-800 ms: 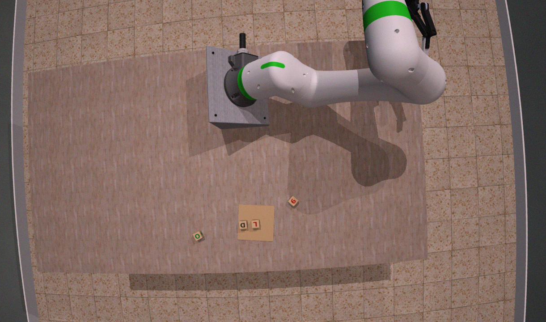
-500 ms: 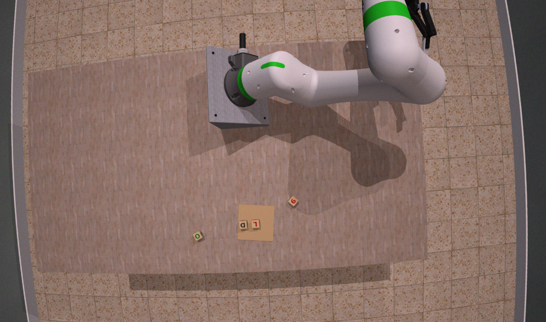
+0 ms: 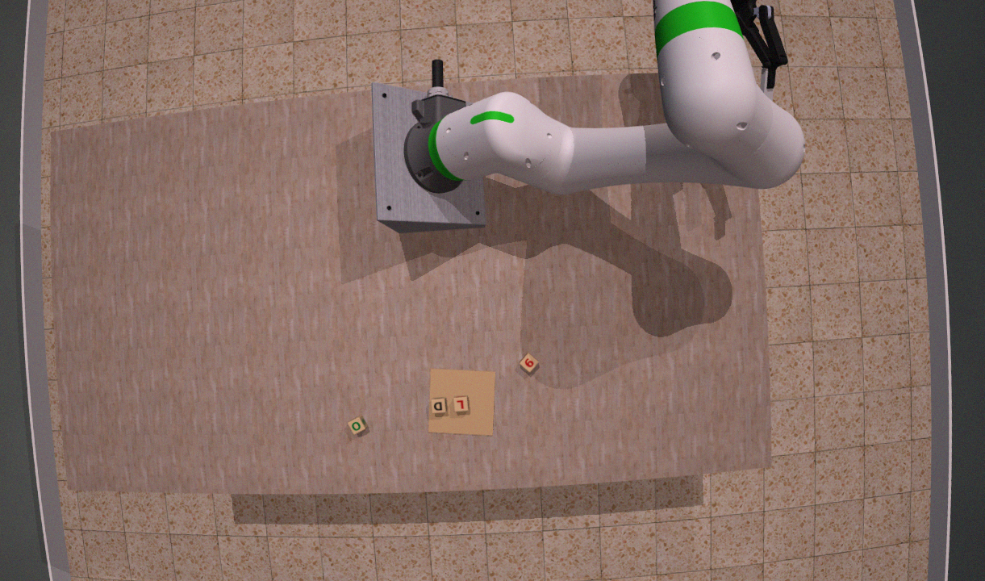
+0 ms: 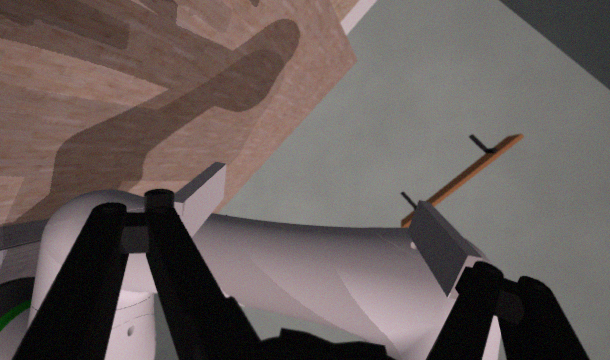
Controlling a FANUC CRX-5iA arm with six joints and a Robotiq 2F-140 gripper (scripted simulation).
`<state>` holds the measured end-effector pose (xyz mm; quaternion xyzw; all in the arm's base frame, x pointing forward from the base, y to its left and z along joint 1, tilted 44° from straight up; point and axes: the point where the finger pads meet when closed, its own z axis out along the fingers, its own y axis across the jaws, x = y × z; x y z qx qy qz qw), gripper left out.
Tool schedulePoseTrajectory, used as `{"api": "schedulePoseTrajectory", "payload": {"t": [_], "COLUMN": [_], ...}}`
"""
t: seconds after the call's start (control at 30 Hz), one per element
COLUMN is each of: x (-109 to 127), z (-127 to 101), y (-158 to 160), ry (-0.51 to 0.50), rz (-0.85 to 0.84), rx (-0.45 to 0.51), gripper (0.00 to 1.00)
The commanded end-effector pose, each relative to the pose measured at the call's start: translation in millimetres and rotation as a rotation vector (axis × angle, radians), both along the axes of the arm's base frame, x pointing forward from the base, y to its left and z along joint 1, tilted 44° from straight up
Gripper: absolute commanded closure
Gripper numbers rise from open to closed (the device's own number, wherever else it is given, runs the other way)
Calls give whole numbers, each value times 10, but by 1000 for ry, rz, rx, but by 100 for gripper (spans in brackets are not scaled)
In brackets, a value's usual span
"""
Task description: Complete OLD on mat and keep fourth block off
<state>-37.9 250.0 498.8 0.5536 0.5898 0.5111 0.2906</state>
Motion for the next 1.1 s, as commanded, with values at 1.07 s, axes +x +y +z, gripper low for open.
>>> {"api": "schedulePoseTrajectory", "payload": {"t": [1.07], "x": [1206], "z": [-807], "y": [313], "ry": [288], "rz": [-476], "rx": [-241], "gripper": [0]}}
